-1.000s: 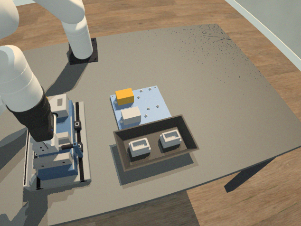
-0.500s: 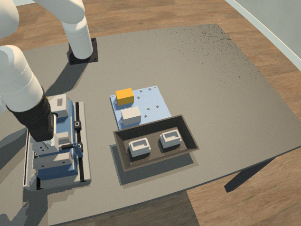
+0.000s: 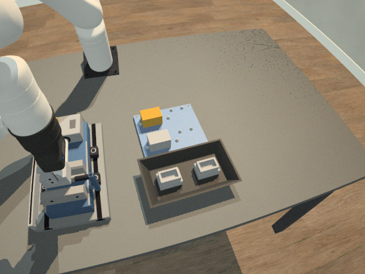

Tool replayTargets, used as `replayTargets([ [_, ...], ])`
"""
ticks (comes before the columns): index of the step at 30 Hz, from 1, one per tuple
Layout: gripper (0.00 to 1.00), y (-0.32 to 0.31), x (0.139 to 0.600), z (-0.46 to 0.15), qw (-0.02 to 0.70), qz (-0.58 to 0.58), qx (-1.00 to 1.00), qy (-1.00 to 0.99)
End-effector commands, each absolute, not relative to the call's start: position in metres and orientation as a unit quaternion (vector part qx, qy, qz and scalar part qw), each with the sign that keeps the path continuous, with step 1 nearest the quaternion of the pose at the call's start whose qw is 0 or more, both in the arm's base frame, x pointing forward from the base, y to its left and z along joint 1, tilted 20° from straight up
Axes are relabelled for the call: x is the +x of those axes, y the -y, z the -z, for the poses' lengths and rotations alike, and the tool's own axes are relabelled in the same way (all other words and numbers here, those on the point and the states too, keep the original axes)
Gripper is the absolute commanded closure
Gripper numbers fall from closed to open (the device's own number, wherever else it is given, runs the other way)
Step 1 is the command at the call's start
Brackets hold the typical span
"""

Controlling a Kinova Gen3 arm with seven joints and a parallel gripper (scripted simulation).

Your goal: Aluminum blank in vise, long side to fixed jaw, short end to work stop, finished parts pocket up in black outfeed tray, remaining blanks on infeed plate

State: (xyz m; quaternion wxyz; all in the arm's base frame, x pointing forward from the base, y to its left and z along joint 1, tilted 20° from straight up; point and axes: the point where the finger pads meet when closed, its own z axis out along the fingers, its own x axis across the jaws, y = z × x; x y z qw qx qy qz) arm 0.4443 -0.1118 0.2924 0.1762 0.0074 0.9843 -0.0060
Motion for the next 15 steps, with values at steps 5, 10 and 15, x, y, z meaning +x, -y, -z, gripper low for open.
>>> replayTargets([
  [5,1.00,0.1115,0.4450,-0.2918,0.177,0.006,0.007,-0.984],
  [10,1.00,0.1115,0.4455,-0.2905,0.177,0.006,0.007,-0.984],
  [15,1.00,0.1115,0.4460,-0.2888,0.177,0.006,0.007,-0.984],
])
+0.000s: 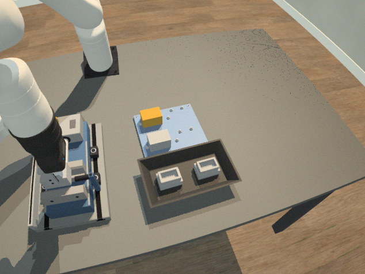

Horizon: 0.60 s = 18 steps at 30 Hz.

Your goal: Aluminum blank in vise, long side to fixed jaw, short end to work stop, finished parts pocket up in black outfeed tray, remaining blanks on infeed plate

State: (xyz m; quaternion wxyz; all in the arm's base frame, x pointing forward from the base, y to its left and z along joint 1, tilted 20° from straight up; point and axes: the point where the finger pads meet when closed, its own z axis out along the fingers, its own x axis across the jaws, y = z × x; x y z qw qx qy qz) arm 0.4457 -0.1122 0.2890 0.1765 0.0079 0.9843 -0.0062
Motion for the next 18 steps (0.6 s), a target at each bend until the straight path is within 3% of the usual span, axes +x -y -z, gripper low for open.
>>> replayTargets([
  [1,1.00,0.1115,0.4460,-0.2888,0.177,0.006,0.007,-0.984],
  [18,1.00,0.1116,0.4481,-0.2833,0.177,0.006,0.007,-0.984],
])
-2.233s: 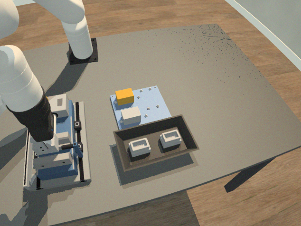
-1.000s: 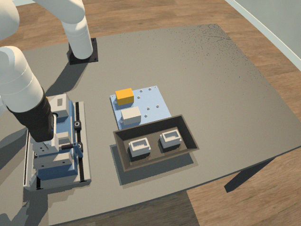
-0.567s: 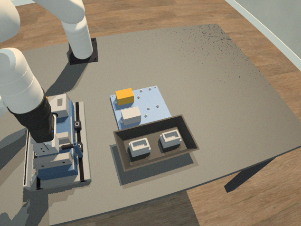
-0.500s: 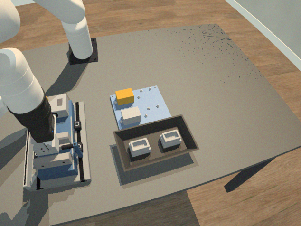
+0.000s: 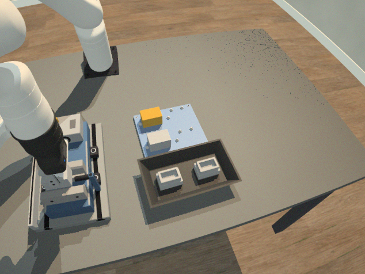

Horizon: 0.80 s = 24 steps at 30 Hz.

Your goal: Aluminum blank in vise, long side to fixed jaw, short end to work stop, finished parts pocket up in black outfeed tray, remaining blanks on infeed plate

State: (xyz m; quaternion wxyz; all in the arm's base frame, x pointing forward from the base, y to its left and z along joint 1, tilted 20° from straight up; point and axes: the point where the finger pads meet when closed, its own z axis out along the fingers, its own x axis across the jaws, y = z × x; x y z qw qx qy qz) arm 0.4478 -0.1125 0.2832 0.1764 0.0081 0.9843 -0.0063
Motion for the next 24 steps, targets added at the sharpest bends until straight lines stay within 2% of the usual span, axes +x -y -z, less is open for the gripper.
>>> replayTargets([
  [1,1.00,0.1116,0.4481,-0.2833,0.177,0.006,0.007,-0.984],
  [24,1.00,0.1117,0.4504,-0.2772,0.177,0.006,0.007,-0.984],
])
